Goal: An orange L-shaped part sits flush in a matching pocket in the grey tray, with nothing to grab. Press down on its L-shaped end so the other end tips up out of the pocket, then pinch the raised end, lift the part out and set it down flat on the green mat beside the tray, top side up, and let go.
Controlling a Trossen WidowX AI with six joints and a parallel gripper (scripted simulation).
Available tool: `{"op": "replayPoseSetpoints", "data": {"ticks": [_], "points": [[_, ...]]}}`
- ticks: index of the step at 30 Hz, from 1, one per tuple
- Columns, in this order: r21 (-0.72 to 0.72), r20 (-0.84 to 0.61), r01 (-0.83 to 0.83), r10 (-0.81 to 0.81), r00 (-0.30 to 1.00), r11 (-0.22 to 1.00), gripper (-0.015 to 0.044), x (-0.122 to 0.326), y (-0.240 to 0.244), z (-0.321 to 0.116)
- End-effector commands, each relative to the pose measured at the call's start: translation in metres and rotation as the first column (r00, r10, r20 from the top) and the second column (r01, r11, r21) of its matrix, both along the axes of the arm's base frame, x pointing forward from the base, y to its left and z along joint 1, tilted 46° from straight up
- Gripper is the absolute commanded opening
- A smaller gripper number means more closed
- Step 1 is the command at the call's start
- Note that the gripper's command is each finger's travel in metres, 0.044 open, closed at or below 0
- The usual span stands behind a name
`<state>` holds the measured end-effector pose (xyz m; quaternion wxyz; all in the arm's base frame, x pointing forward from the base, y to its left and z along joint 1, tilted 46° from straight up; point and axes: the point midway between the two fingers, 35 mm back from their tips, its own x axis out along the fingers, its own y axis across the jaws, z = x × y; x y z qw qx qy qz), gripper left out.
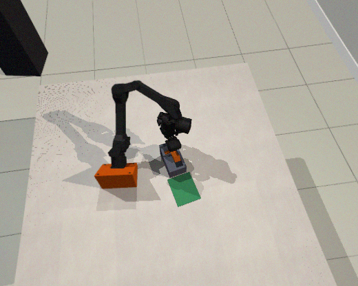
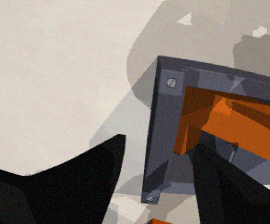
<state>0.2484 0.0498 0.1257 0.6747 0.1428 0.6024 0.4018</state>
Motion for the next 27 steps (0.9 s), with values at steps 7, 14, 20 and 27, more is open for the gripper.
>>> {"op": "replayPoseSetpoints", "data": {"ticks": [7,14,20,27], "points": [[0.000,0.014,0.019,-0.019,1.000,1.000,0.0180,0.0034,-0.0364,0.0267],[0.000,0.014,0.019,-0.019,1.000,1.000,0.0180,0.0034,-0.0364,0.0267],[0.000,0.014,0.019,-0.019,1.000,1.000,0.0180,0.0034,-0.0364,0.0267],[0.000,0.014,0.019,-0.019,1.000,1.000,0.0180,0.0034,-0.0364,0.0267]]}}
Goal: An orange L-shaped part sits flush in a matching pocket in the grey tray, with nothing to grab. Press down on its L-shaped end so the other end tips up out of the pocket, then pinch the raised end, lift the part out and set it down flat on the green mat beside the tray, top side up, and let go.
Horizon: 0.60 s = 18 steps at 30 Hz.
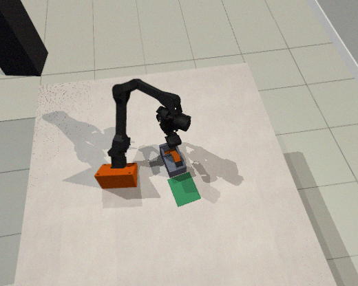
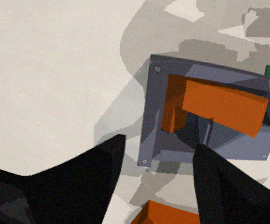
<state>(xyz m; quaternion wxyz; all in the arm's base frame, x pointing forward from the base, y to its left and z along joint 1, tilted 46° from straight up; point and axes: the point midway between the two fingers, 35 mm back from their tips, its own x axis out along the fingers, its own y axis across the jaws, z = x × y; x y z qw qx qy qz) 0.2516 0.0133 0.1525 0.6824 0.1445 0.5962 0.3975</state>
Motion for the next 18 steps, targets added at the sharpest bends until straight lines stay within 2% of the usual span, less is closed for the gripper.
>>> {"op": "replayPoseSetpoints", "data": {"ticks": [1,2,6,9,13,18], "points": [[0.000,-0.001,0.004,-0.004,1.000,1.000,0.0180,0.000,0.000,0.000],[0.000,-0.001,0.004,-0.004,1.000,1.000,0.0180,0.000,0.000,0.000],[-0.012,-0.119,0.116,-0.116,0.986,0.993,0.0280,0.005,-0.005,-0.004],[-0.062,-0.308,0.297,-0.301,0.902,0.953,0.0280,0.012,-0.013,-0.011],[-0.204,-0.545,0.522,-0.539,0.642,0.828,0.0280,0.022,-0.026,-0.024],[-0.453,-0.692,0.661,-0.704,0.161,0.597,0.0280,0.033,-0.043,-0.041]]}}
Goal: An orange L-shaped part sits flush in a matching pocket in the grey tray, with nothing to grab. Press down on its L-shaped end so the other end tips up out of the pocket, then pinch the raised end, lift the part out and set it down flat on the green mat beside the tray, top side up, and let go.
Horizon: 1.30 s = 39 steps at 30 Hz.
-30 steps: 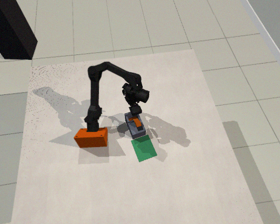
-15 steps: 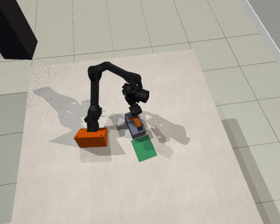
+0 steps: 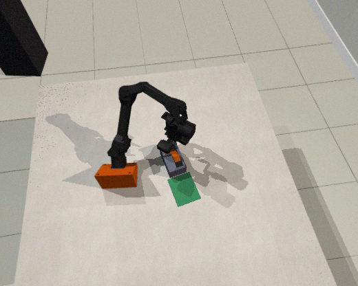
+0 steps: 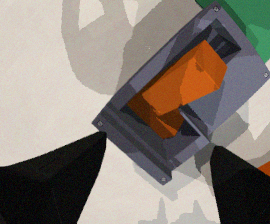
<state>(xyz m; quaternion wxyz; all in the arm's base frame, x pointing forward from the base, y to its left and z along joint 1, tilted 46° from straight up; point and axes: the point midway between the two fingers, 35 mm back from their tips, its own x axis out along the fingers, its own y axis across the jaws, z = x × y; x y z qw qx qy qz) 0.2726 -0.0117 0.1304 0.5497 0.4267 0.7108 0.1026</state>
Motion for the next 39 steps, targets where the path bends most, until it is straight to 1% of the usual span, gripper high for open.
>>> {"op": "replayPoseSetpoints", "data": {"ticks": [1,3,11,19,39], "points": [[-0.115,-0.408,0.379,-0.391,0.825,0.918,0.0280,0.014,-0.020,-0.021],[-0.137,-0.448,0.417,-0.432,0.783,0.899,0.0280,0.015,-0.023,-0.024],[-0.137,-0.448,0.417,-0.432,0.783,0.899,0.0280,0.015,-0.022,-0.025],[-0.136,-0.448,0.417,-0.431,0.783,0.899,0.0280,0.014,-0.001,-0.045],[-0.137,-0.447,0.417,-0.432,0.783,0.898,0.0280,0.014,0.019,-0.064]]}}
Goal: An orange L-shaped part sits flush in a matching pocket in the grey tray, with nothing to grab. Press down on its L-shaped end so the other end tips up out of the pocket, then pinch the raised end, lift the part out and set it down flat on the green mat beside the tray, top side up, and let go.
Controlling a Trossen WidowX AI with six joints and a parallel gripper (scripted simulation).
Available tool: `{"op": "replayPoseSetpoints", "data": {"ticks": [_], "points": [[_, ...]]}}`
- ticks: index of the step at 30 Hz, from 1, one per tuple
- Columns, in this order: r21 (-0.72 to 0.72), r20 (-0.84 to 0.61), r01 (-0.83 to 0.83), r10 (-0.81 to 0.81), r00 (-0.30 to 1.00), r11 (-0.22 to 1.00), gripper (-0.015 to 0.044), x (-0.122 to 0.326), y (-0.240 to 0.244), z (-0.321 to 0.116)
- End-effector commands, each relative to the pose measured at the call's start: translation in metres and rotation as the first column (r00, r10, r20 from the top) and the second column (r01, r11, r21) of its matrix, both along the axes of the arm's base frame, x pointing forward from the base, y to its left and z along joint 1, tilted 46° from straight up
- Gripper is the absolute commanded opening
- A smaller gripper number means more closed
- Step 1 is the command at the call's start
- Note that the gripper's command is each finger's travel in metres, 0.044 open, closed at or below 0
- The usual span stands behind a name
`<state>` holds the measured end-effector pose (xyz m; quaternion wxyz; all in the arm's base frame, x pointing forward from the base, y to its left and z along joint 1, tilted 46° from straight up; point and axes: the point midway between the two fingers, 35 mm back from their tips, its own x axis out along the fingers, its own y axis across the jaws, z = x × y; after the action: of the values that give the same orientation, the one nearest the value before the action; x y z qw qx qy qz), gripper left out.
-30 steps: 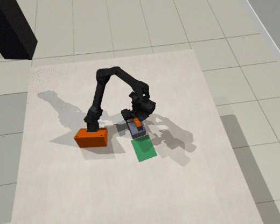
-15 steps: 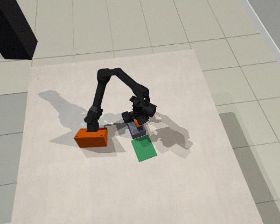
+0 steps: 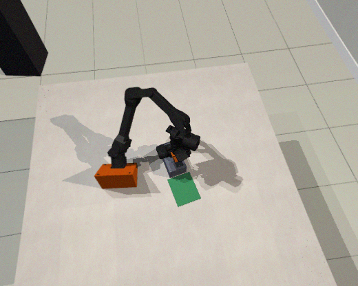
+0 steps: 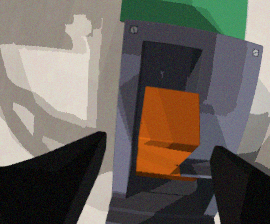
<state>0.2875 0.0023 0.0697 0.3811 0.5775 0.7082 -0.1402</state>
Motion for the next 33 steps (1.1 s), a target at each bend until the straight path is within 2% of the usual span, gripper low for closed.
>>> {"op": "replayPoseSetpoints", "data": {"ticks": [1,15,19,30,33], "points": [[0.006,-0.005,0.002,-0.002,1.000,1.000,0.0280,-0.001,0.006,-0.004],[0.008,-0.005,0.002,-0.002,1.000,1.000,0.0280,-0.003,0.020,-0.018],[0.002,0.000,-0.001,0.001,1.000,1.000,0.0175,-0.002,0.017,-0.016],[0.002,0.000,-0.001,0.001,1.000,1.000,0.0102,-0.002,0.017,-0.016],[0.002,0.000,-0.001,0.001,1.000,1.000,0.0023,-0.002,0.017,-0.016]]}}
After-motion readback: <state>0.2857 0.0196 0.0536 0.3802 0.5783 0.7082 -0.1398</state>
